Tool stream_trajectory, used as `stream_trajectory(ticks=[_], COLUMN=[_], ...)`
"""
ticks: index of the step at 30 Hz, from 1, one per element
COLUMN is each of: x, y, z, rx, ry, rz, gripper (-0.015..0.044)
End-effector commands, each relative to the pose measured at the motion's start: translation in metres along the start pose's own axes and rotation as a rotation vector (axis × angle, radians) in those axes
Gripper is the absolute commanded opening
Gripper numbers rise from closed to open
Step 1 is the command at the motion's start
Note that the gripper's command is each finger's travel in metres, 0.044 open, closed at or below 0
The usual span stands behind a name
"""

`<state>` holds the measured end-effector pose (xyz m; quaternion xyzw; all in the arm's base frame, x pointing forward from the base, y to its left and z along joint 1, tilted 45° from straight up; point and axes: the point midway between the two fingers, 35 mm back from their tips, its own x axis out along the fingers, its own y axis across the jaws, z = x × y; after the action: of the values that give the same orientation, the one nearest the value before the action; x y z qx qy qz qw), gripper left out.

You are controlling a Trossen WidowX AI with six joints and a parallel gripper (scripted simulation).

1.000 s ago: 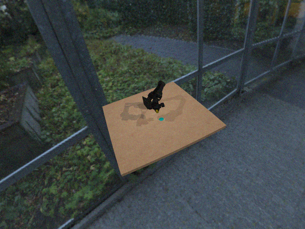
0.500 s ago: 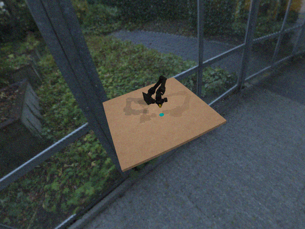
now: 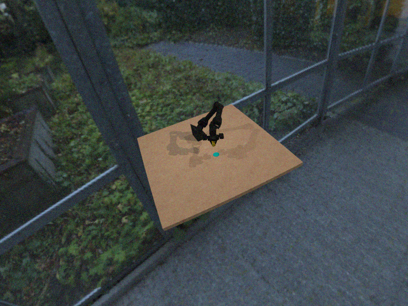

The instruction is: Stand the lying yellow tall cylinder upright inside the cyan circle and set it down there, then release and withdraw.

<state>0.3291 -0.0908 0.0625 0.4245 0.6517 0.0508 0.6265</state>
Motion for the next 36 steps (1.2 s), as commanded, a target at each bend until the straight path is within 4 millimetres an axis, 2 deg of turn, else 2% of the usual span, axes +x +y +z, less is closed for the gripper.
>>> stream_trajectory(ticks=[1, 36], x=[0.003, 0.025], y=[-0.002, -0.012], z=[0.000, 0.009], rx=[0.000, -0.039], ry=[-0.014, -0.176], rz=[-0.020, -0.164], gripper=[0.0105, 0.0105])
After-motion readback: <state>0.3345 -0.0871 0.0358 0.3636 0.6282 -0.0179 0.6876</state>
